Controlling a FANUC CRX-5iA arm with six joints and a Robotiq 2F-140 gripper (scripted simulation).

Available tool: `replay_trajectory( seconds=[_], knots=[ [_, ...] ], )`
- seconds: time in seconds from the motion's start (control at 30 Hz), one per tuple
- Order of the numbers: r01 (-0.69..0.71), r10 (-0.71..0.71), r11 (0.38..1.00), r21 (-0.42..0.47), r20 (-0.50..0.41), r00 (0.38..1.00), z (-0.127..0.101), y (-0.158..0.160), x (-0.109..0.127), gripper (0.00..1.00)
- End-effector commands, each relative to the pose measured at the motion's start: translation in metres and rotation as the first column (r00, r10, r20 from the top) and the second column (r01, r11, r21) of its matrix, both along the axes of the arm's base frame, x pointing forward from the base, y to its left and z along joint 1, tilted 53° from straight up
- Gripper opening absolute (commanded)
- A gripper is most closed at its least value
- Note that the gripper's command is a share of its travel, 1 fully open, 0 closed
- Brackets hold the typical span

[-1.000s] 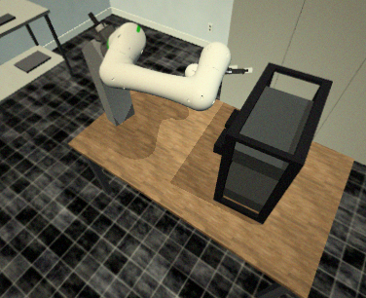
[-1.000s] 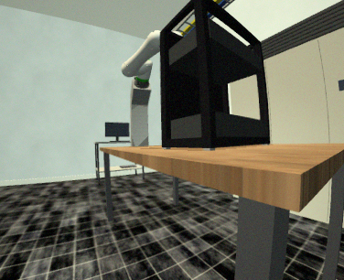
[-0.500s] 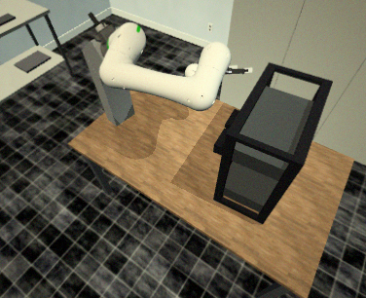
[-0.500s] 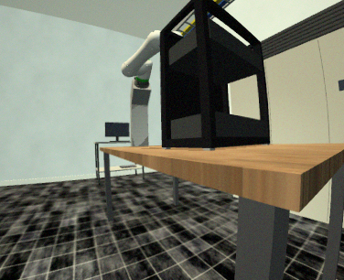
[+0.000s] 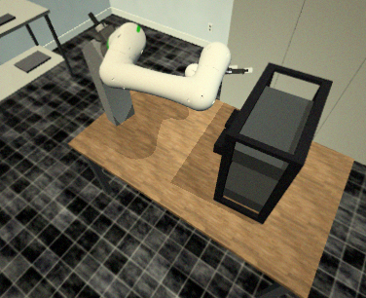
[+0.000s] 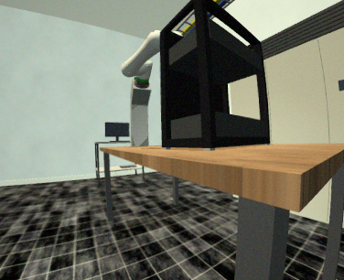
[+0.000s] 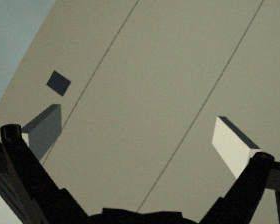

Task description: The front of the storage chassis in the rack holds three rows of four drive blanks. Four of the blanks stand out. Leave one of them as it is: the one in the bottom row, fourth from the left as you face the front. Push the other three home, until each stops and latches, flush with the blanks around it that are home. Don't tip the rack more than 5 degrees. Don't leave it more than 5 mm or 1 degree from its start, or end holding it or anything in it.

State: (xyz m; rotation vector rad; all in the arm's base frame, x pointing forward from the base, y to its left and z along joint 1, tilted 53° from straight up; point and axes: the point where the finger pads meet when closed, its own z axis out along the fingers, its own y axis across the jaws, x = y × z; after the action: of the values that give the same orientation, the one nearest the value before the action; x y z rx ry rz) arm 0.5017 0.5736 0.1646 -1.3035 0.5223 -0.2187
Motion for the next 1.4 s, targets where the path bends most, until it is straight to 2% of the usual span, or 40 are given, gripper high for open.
replay_trajectory(
  seconds=[0.0,0.9,1.23,1.37],
  knots=[
    [0.0,0.0,1.0,0.0,0.0,1.0,0.0,0.0,0.0,1.0],
    [0.004,-0.004,1.0,0.0,0.004,1.0,0.001,-0.002,0.0,1.0],
    [0.035,-0.035,0.999,0.002,0.031,0.999,0.006,-0.019,-0.001,1.0],
    [0.068,-0.068,0.998,0.003,0.058,0.996,0.012,-0.036,-0.002,1.0]
  ],
)
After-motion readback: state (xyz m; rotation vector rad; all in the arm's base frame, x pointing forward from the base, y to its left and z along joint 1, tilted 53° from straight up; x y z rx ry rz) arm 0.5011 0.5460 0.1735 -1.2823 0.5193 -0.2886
